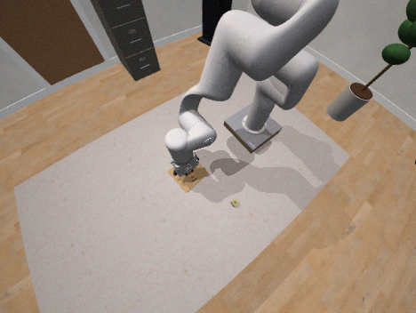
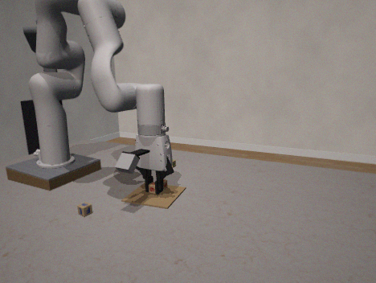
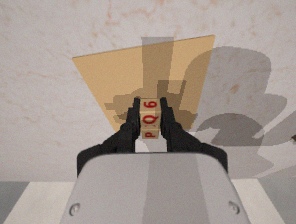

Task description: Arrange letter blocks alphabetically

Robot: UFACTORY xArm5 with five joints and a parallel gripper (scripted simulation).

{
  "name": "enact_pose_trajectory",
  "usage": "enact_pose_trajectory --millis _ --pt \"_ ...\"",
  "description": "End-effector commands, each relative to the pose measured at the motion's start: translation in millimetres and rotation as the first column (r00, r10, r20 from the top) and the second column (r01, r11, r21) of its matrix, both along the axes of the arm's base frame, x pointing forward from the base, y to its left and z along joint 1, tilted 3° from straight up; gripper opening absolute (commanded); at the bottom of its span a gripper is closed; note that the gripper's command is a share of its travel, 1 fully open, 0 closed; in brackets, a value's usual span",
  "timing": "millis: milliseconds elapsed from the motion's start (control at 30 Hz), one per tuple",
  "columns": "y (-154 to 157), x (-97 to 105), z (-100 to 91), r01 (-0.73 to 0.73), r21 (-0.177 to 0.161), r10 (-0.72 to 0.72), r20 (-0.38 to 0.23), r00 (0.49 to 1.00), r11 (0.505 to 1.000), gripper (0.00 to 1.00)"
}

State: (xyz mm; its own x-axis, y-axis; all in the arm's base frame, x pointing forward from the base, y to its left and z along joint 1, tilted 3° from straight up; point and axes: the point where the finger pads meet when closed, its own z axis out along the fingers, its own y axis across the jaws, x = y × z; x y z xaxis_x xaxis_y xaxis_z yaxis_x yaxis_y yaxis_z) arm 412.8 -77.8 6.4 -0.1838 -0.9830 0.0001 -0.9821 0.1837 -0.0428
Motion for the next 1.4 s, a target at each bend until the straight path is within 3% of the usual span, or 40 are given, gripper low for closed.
enact_pose_trajectory --millis 0,1367 --pt "-0.2 1.2 1.1 0.000 -0.001 0.000 0.003 1.000 1.000 0.21" --pt "-0.5 1.3 -2.7 0.000 -0.001 0.000 0.003 1.000 1.000 0.21"
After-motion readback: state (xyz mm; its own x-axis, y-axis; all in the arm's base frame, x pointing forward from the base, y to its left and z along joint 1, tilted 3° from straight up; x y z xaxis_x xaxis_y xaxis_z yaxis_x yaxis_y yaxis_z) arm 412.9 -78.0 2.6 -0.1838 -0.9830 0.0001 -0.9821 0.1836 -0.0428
